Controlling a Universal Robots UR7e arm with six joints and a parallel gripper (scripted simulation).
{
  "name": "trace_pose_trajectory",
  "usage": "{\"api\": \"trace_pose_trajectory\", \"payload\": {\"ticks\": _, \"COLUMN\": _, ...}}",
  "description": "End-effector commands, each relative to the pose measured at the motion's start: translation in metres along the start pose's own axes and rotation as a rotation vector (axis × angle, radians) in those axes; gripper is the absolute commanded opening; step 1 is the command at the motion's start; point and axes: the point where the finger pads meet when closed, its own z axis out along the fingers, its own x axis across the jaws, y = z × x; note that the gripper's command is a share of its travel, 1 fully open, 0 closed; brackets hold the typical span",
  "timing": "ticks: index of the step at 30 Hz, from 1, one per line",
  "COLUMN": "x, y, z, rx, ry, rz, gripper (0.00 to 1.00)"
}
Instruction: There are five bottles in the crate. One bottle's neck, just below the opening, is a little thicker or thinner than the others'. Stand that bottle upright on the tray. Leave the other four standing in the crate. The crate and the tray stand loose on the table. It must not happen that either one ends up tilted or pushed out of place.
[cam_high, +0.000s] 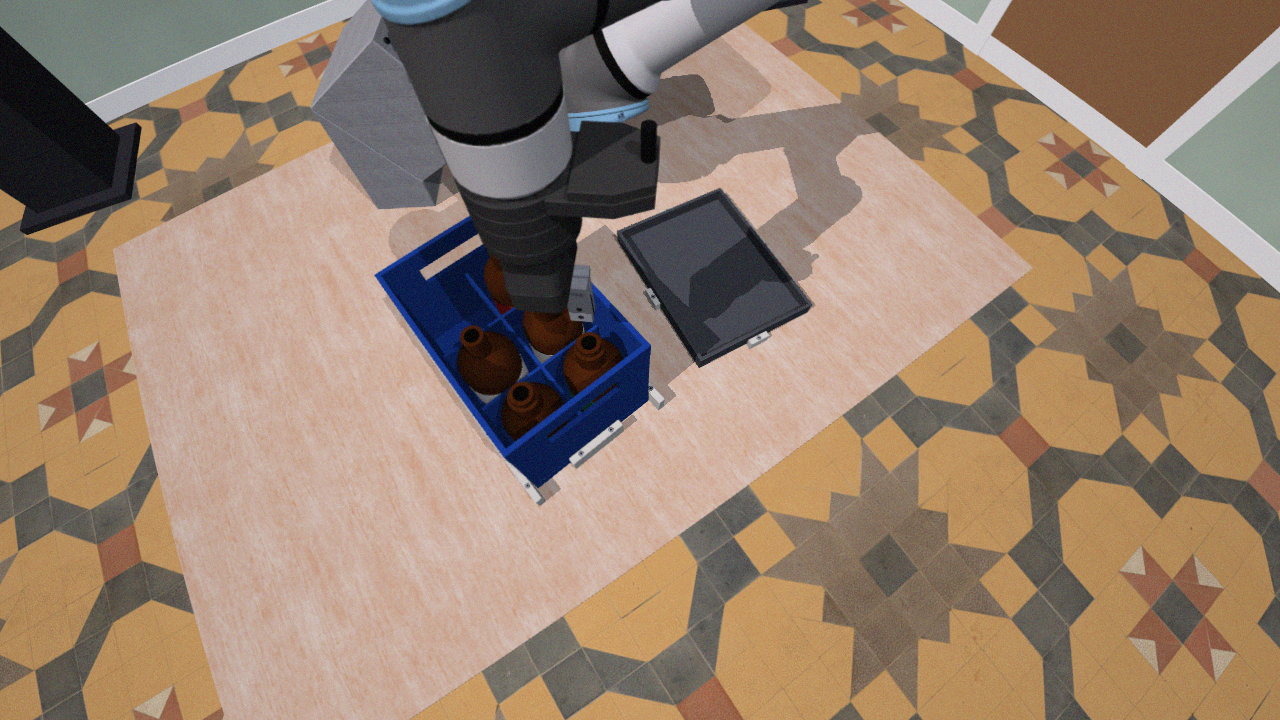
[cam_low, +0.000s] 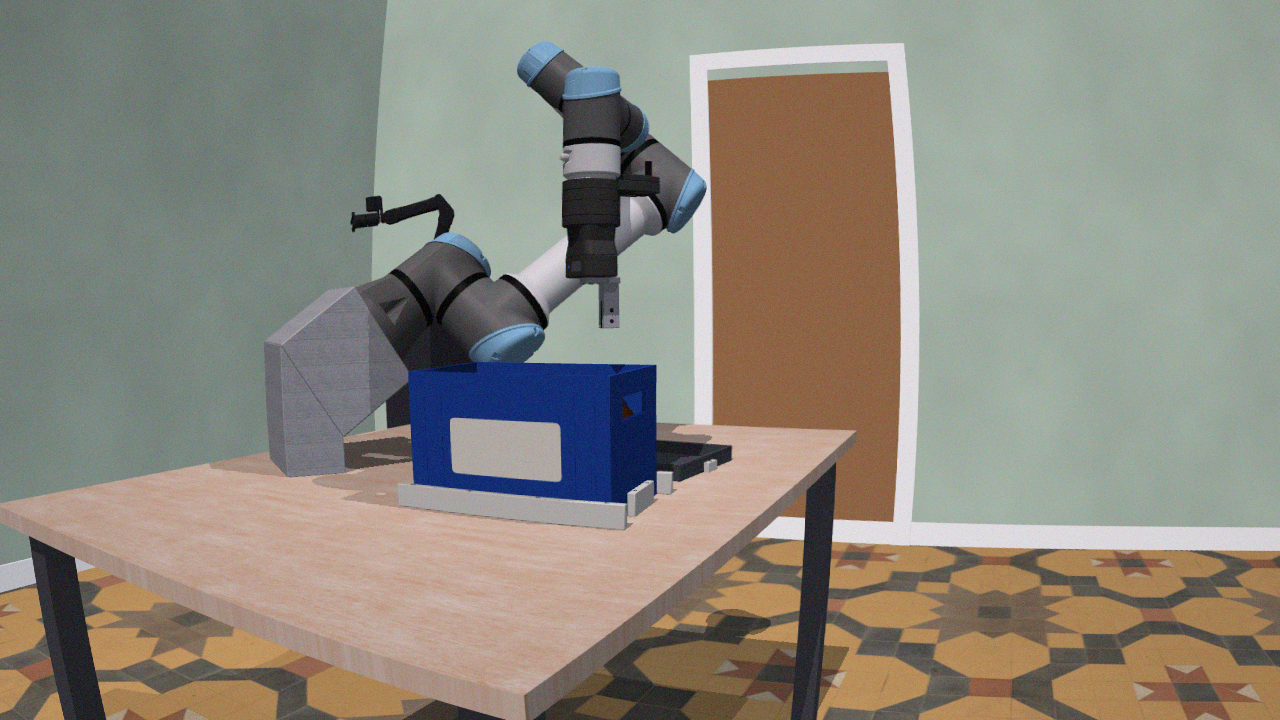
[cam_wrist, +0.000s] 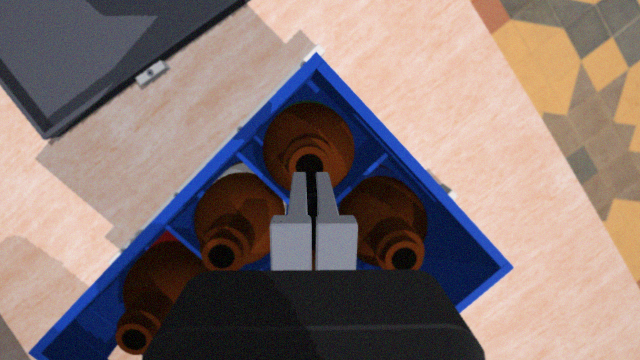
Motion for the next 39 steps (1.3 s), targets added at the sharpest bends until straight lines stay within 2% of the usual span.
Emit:
{"api": "trace_pose_trajectory", "payload": {"ticks": 1, "x": 0.0, "y": 0.0, "z": 0.0, "rx": 0.0, "ry": 0.001, "rz": 0.0, "gripper": 0.0}}
{"api": "trace_pose_trajectory", "payload": {"ticks": 6, "x": 0.0, "y": 0.002, "z": -0.001, "rx": -0.001, "ry": 0.001, "rz": 0.0, "gripper": 0.0}}
{"api": "trace_pose_trajectory", "payload": {"ticks": 8, "x": -0.001, "y": 0.013, "z": -0.001, "rx": -0.002, "ry": 0.002, "rz": 0.0, "gripper": 0.0}}
{"api": "trace_pose_trajectory", "payload": {"ticks": 10, "x": -0.004, "y": 0.036, "z": -0.003, "rx": -0.006, "ry": 0.003, "rz": 0.002, "gripper": 0.0}}
{"api": "trace_pose_trajectory", "payload": {"ticks": 13, "x": -0.014, "y": 0.084, "z": -0.005, "rx": -0.01, "ry": 0.004, "rz": 0.003, "gripper": 0.0}}
{"api": "trace_pose_trajectory", "payload": {"ticks": 15, "x": -0.02, "y": 0.106, "z": -0.006, "rx": -0.011, "ry": 0.004, "rz": 0.003, "gripper": 0.0}}
{"api": "trace_pose_trajectory", "payload": {"ticks": 17, "x": -0.02, "y": 0.106, "z": -0.006, "rx": -0.011, "ry": 0.004, "rz": 0.003, "gripper": 0.0}}
{"api": "trace_pose_trajectory", "payload": {"ticks": 20, "x": -0.039, "y": 0.152, "z": -0.004, "rx": -0.008, "ry": 0.002, "rz": 0.002, "gripper": 0.0}}
{"api": "trace_pose_trajectory", "payload": {"ticks": 23, "x": -0.054, "y": 0.179, "z": -0.002, "rx": -0.003, "ry": 0.001, "rz": 0.001, "gripper": 0.0}}
{"api": "trace_pose_trajectory", "payload": {"ticks": 26, "x": -0.059, "y": 0.188, "z": 0.0, "rx": 0.0, "ry": 0.001, "rz": 0.0, "gripper": 0.0}}
{"api": "trace_pose_trajectory", "payload": {"ticks": 34, "x": -0.059, "y": 0.188, "z": 0.0, "rx": 0.0, "ry": 0.001, "rz": 0.0, "gripper": 0.0}}
{"api": "trace_pose_trajectory", "payload": {"ticks": 35, "x": -0.059, "y": 0.188, "z": 0.0, "rx": 0.0, "ry": 0.001, "rz": 0.0, "gripper": 1.0}}
{"api": "trace_pose_trajectory", "payload": {"ticks": 39, "x": -0.059, "y": 0.188, "z": 0.0, "rx": 0.0, "ry": 0.001, "rz": 0.0, "gripper": 1.0}}
